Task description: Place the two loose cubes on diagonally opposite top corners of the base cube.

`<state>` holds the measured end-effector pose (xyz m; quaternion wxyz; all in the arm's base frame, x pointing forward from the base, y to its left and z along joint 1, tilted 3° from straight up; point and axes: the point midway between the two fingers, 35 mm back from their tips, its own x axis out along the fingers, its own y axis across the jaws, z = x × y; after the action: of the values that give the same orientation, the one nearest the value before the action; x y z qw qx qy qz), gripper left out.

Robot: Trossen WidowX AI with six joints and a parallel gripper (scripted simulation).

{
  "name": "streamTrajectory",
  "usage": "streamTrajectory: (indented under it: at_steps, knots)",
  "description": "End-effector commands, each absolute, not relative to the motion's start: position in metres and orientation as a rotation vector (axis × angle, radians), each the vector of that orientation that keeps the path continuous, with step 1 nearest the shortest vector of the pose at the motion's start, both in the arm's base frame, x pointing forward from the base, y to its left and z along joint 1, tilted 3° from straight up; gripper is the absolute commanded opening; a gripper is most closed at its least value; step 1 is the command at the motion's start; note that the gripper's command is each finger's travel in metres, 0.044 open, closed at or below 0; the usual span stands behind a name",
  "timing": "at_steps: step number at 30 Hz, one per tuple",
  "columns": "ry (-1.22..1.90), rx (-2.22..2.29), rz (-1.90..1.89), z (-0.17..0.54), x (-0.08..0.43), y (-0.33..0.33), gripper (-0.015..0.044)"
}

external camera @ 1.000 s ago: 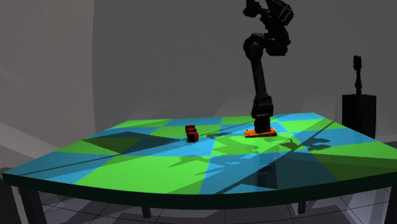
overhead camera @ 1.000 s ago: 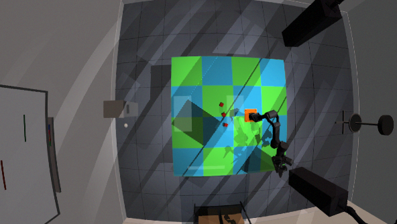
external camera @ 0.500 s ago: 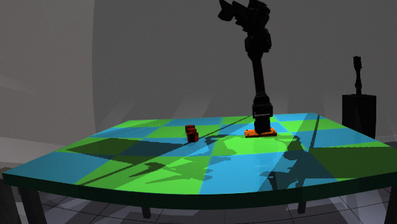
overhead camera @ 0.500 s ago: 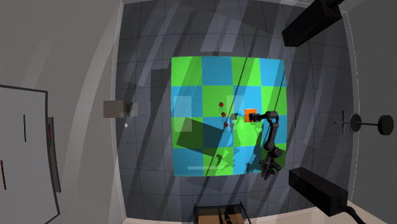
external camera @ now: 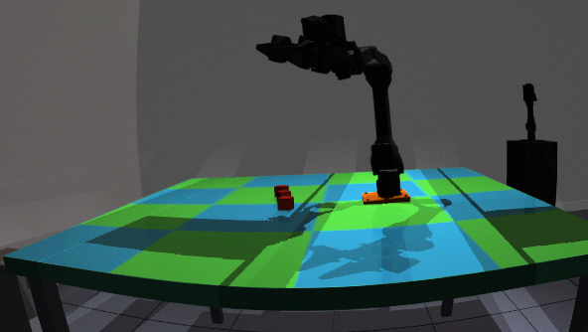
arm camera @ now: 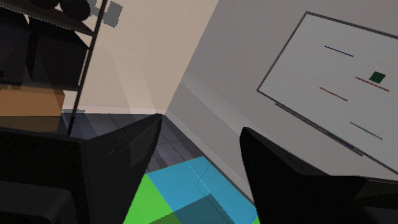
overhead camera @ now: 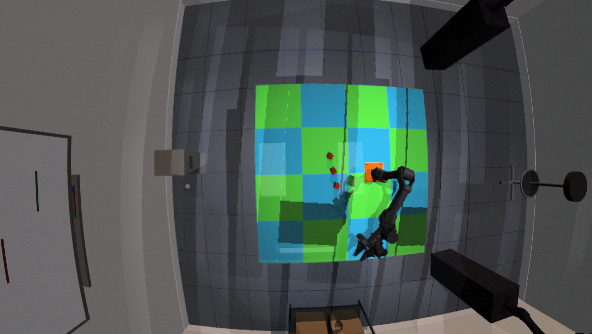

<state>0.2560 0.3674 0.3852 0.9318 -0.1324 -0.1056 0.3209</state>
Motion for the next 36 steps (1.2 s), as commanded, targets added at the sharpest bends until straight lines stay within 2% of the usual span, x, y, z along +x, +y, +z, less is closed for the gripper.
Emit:
streamTrajectory:
  at_steps: [1, 10, 19, 27, 36]
  knots:
    - [-0.070, -0.263, 0.617, 0.359, 0.294, 0.350, 0.0265]
    - [0.253, -0.186, 0.471, 0.306, 0.358, 0.287, 0.0265]
    - [0.571, -0.032, 0.256, 0.255, 0.393, 0.202, 0.0265]
    - [0.832, 0.162, 0.011, 0.217, 0.396, 0.121, 0.0265]
    - [1.085, 0.436, -0.319, 0.186, 0.369, 0.037, 0.0265]
